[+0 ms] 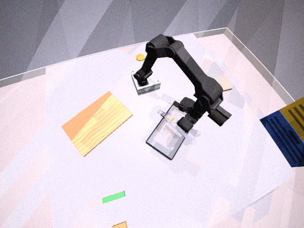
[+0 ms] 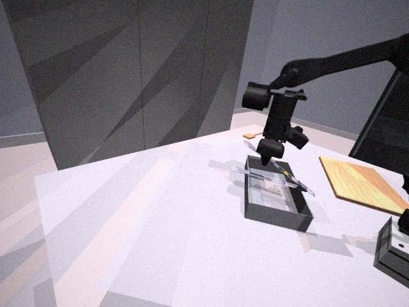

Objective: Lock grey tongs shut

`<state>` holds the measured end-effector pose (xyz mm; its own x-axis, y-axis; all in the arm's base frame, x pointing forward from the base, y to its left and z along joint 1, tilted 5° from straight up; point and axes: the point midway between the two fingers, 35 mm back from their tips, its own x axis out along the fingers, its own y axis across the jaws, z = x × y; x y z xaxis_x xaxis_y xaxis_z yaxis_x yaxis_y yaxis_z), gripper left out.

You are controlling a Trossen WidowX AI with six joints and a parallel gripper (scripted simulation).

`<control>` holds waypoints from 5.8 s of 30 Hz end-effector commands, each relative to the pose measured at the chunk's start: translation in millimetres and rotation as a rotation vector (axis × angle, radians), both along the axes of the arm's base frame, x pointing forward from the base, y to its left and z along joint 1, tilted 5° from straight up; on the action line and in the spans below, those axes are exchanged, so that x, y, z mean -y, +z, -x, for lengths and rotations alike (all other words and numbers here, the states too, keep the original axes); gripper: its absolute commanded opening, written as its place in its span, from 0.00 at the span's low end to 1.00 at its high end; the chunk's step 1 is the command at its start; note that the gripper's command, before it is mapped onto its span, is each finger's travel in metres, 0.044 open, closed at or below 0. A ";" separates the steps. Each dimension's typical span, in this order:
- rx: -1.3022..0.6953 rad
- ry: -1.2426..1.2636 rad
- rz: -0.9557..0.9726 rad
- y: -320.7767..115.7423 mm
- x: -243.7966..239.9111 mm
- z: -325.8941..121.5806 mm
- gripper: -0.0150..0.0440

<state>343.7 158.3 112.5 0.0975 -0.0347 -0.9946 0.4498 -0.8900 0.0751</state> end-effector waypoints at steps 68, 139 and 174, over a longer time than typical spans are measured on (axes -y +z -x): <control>-0.003 -0.002 0.013 -33.3 63.0 -32.3 0.00; -0.021 0.714 0.087 45.3 78.7 -28.1 1.00; -0.124 2.906 0.281 7.2 91.8 -4.7 1.00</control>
